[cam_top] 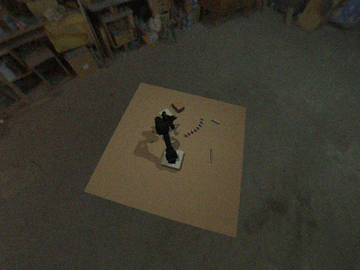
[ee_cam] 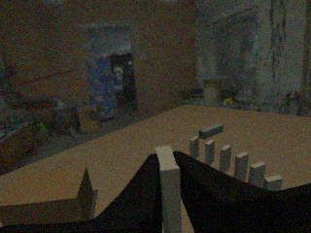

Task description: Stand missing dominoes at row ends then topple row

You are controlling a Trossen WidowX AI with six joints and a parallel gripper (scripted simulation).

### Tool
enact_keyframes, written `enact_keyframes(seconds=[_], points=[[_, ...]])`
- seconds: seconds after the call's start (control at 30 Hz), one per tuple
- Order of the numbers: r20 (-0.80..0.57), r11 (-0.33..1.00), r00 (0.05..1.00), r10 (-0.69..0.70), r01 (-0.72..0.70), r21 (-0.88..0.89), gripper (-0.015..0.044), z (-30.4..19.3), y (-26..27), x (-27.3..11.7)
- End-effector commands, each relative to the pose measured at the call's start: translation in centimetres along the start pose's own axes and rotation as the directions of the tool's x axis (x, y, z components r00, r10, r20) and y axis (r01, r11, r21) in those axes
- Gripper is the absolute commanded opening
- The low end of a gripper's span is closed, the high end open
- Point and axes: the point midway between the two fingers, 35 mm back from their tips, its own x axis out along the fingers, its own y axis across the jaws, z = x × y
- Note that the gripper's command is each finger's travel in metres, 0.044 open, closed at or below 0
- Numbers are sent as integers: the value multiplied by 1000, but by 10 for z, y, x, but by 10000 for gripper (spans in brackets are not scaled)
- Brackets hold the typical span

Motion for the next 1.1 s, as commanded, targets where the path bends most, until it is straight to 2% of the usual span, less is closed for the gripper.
enact_keyframes(seconds=[0.0, 0.27, 1.07], points=[[0, 1000, 1000, -6, 6, -5, 27, -1, -1, 0], [-2, 1000, 1000, -6, 6, -1, 27, -7, 0, 0], [-33, 999, 999, -11, 12, 53, 27, -104, -1, 6]])
